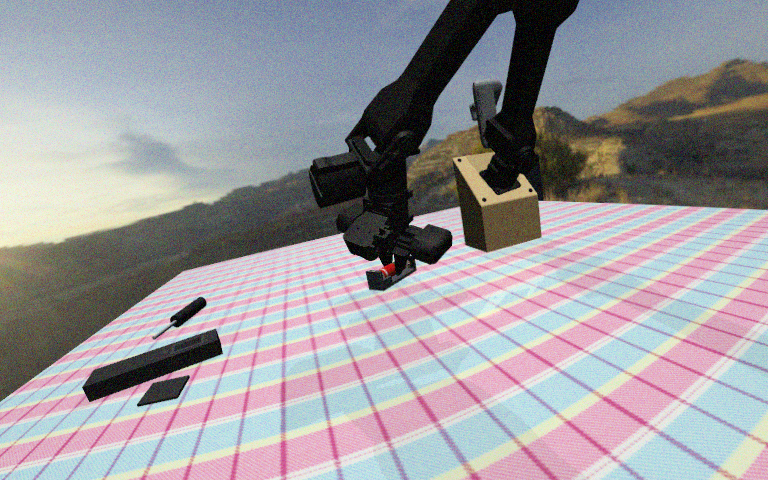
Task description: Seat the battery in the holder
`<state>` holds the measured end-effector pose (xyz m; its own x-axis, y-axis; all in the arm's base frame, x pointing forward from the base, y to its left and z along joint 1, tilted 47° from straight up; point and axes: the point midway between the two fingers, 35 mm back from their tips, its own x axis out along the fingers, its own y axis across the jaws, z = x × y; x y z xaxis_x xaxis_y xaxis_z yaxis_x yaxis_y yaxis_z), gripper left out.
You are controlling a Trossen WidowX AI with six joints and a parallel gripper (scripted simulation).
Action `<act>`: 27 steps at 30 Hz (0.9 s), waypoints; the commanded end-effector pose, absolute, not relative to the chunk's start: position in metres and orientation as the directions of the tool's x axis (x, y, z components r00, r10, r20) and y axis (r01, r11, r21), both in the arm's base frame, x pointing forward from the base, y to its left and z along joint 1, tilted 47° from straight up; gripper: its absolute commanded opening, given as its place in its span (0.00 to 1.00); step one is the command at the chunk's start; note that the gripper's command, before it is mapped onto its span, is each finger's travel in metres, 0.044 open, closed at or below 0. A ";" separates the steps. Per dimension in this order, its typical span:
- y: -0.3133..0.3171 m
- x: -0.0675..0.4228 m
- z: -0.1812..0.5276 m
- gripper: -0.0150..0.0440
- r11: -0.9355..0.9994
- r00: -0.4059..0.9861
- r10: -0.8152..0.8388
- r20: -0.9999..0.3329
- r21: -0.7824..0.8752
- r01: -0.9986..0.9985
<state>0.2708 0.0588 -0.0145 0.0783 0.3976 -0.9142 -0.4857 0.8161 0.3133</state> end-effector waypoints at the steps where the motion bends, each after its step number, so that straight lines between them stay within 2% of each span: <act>1: 0.058 0.267 -0.016 0.36 0.819 0.069 0.396 -0.916 0.319 -0.476; 27: 0.058 0.267 -0.016 0.36 0.821 0.077 0.397 -0.915 0.317 -0.475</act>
<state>0.2700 0.0587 -0.0146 0.0885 0.3999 -0.9123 -0.4842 0.8176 0.3114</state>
